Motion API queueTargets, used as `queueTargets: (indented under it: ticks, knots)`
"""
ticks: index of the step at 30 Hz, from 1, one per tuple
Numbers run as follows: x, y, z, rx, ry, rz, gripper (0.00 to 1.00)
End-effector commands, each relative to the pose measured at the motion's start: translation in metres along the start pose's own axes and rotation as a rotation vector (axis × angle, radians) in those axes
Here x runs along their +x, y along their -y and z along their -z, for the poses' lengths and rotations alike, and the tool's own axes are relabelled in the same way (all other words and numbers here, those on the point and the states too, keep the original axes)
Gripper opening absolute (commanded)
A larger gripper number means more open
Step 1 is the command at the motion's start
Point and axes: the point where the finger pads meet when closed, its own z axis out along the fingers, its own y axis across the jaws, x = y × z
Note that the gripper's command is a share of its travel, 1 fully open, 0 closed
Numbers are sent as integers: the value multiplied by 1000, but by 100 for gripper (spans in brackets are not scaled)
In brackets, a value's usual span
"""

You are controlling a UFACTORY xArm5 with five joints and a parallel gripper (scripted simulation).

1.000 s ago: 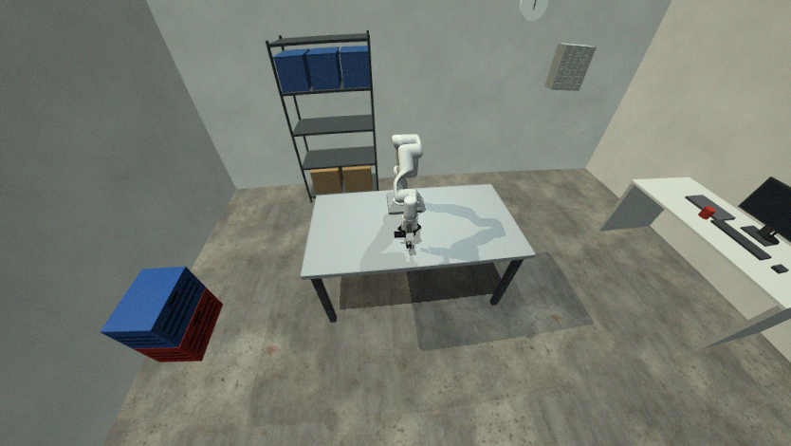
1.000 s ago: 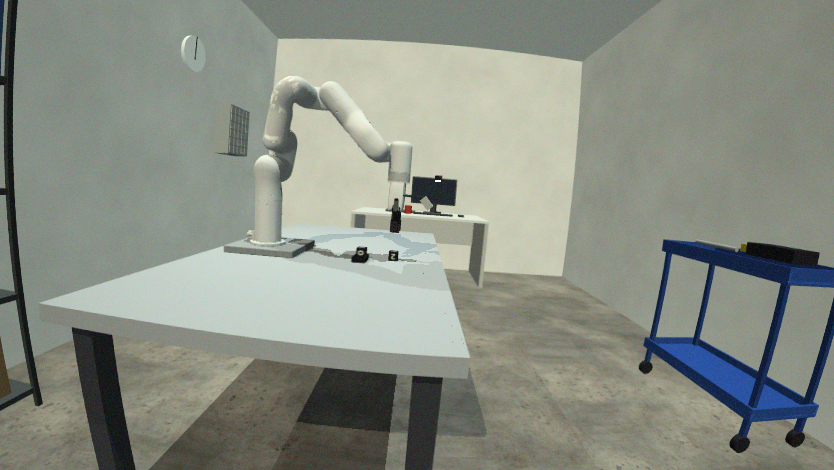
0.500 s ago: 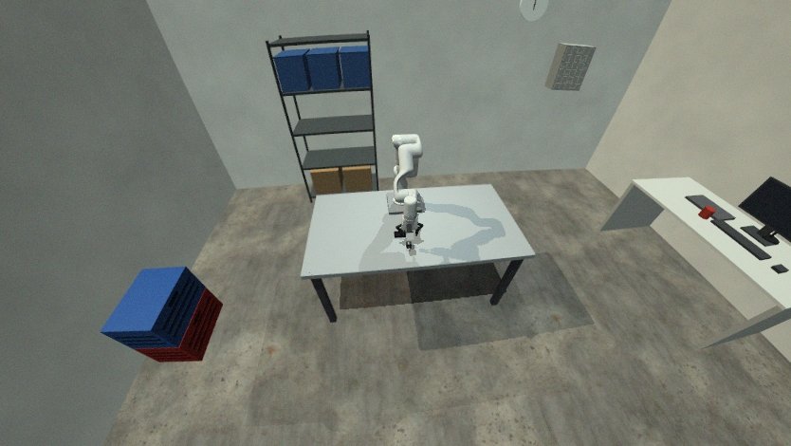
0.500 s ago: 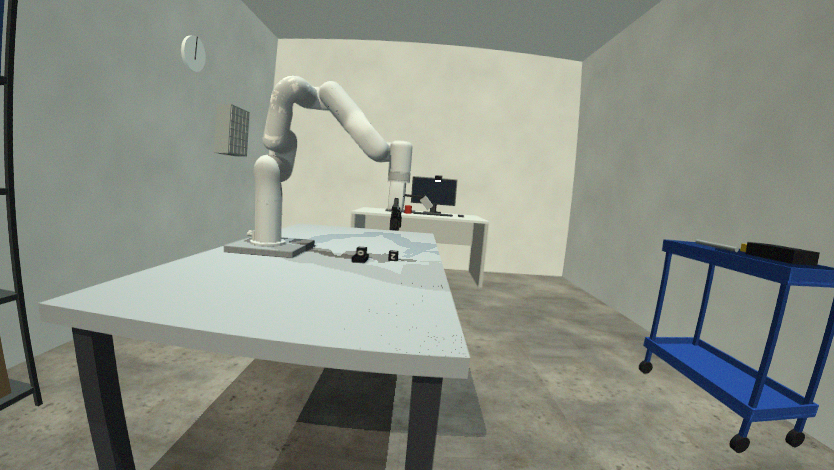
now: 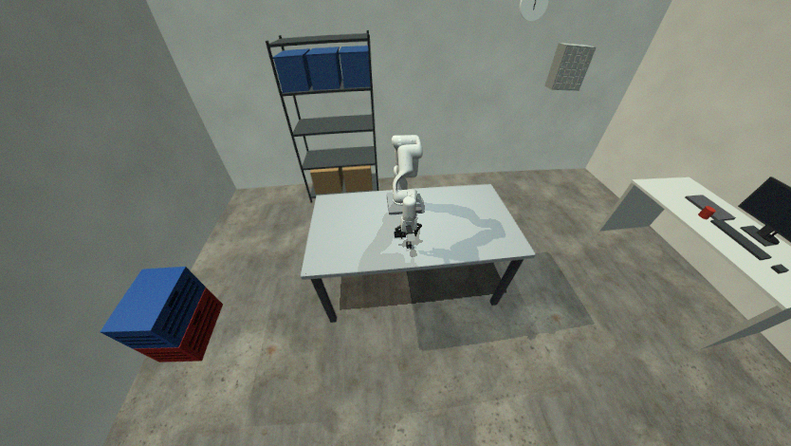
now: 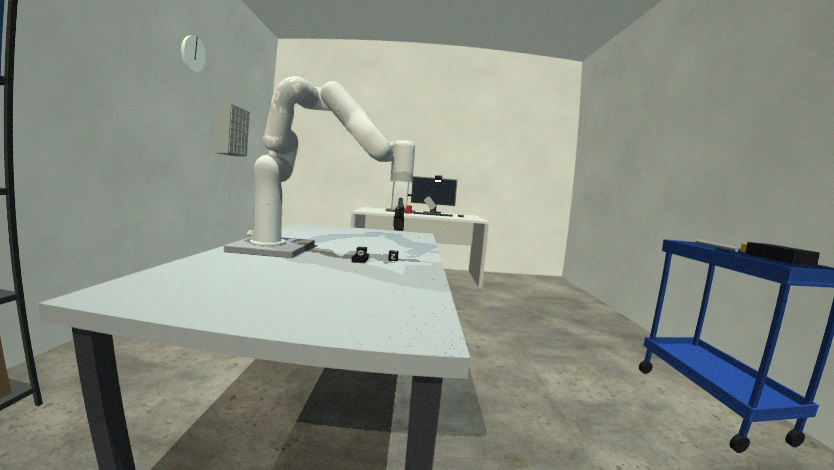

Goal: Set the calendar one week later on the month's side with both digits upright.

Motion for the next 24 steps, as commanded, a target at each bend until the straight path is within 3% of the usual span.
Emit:
queueTargets:
  ticks: [1,24]
  knots:
    - [15,-13,3,0,-2,174,100]
    - [63,-74,7,-1,-2,897,100]
